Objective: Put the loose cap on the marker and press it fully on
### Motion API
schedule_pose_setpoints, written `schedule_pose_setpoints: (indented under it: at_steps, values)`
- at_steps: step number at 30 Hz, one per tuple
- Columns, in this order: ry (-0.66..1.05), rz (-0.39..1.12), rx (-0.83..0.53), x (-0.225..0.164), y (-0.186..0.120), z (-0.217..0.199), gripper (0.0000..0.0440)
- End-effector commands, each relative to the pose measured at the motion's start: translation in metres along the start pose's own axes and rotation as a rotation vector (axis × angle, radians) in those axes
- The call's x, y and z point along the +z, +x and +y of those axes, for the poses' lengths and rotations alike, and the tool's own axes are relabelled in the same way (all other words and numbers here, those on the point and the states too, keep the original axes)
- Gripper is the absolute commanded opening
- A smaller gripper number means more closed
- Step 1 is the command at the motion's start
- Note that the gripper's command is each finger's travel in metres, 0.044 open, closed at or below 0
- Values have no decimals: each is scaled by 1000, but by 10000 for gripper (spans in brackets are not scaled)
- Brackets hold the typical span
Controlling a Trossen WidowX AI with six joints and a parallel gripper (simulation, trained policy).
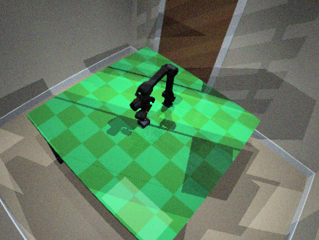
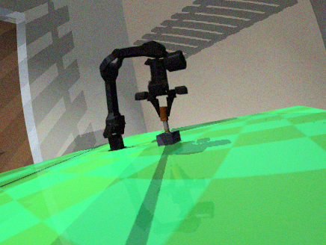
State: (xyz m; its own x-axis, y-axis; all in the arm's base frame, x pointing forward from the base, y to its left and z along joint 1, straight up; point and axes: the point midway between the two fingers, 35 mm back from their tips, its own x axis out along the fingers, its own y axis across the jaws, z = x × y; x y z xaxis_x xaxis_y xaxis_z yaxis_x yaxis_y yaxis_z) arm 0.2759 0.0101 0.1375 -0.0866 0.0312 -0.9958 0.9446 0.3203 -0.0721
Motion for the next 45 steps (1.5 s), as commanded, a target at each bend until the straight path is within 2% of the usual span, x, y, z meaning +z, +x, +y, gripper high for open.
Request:
schedule_pose_setpoints:
  at_steps: [1, 17, 22, 28, 34, 38, 44, 45]
  values:
    - [-15, 19, -25, -1, 14, -2, 0]
    - [-74, 23, -44, 2, 47, -3, 4]
    - [-80, 21, -56, 2, 52, -5, 136]
    - [-86, 27, -66, 1, 54, -8, 164]
    - [-92, 46, -85, -4, 55, -16, 222]
    - [-95, 56, -86, -6, 54, -19, 290]
    - [-102, 53, -61, -8, 52, -20, 440]
    - [-103, 50, -53, -8, 50, -20, 440]
